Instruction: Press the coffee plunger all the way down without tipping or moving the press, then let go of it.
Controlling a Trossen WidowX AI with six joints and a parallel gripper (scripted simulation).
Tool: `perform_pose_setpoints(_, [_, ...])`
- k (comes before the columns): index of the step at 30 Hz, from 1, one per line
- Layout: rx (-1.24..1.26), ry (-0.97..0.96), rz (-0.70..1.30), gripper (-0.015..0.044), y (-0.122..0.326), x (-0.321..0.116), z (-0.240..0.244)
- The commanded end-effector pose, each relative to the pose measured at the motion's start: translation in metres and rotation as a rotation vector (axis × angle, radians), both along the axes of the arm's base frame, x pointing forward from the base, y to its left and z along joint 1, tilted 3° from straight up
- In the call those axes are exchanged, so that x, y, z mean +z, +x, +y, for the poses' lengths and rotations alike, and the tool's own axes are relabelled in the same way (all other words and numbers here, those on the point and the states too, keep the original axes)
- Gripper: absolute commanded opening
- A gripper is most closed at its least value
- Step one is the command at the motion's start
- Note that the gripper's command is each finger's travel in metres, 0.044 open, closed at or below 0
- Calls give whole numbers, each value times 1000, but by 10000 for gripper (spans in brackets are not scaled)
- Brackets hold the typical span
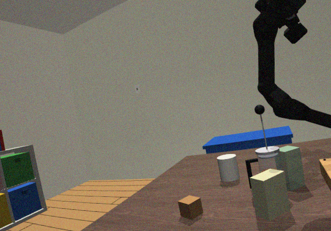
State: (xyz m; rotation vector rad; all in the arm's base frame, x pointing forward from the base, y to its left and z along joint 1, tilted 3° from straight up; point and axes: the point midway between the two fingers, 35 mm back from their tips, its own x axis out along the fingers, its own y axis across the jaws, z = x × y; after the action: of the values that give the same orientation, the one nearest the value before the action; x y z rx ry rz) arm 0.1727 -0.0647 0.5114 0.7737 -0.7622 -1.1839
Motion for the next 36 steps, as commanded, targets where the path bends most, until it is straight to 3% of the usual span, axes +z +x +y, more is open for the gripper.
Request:
perform_pose_setpoints(1, [5,0,1,426,-1,0,1])
perform_pose_setpoints(21, [441,-7,183,440,-64,-15,16])
perform_pose_setpoints(36, [912,-38,473,440,-37,-65,-1])
